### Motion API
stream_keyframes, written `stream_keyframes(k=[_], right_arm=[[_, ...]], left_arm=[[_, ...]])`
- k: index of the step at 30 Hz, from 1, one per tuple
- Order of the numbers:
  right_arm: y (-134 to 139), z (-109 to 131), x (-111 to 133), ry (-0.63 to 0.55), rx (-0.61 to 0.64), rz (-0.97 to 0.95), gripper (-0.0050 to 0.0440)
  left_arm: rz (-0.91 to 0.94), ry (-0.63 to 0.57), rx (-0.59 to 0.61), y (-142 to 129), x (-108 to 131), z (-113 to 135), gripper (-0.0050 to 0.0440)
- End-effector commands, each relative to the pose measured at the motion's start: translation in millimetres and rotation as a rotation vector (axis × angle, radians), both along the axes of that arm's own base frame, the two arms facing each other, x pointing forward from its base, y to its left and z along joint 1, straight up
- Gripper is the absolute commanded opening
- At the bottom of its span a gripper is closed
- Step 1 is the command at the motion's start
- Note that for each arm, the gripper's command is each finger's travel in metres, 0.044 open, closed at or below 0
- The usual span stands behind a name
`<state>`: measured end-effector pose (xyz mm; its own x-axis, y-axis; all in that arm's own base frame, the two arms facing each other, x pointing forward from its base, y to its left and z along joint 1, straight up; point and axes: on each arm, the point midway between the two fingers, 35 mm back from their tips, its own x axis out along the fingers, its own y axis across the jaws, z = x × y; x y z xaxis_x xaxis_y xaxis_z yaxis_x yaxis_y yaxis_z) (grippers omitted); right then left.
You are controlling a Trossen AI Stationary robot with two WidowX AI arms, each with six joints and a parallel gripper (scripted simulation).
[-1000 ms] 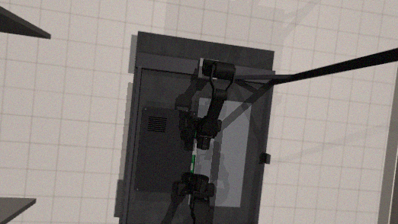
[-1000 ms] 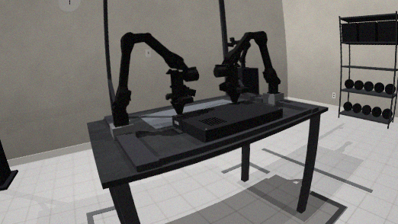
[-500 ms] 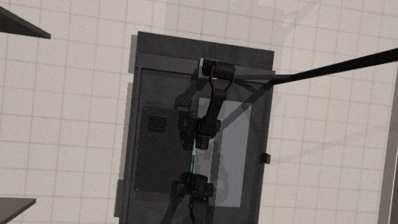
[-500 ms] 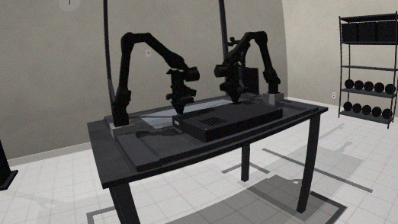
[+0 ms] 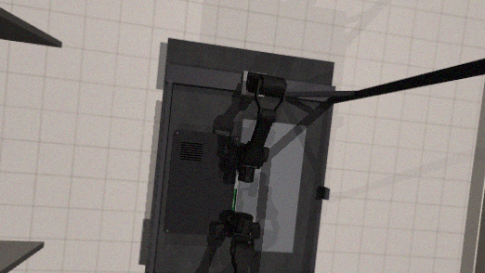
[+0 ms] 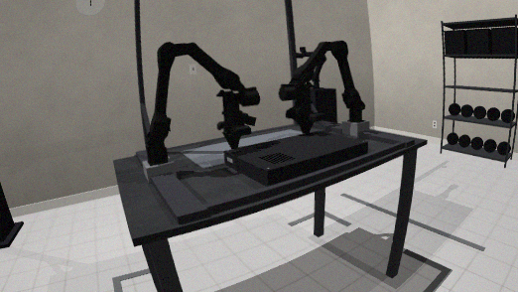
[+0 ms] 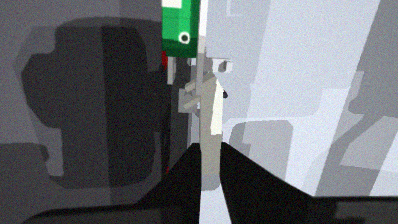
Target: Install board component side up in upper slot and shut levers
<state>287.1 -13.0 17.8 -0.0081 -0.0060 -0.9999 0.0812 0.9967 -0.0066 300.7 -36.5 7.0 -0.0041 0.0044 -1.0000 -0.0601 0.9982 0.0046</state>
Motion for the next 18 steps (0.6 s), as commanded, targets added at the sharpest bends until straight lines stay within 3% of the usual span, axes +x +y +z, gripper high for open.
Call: stream_keyframes(k=[1, 18], right_arm=[[-1.9, 10.8, 9.2, -0.041, -0.004, -0.027, 0.0008], [1.2, 11.2, 9.7, -0.043, 0.002, -0.105, 0.0008]], left_arm=[[0.017, -0.032, 0.003, 3.7, 4.8, 9.2, 0.0007], [0.119, -0.028, -0.002, 0.1, 5.7, 8.7, 0.0007]])
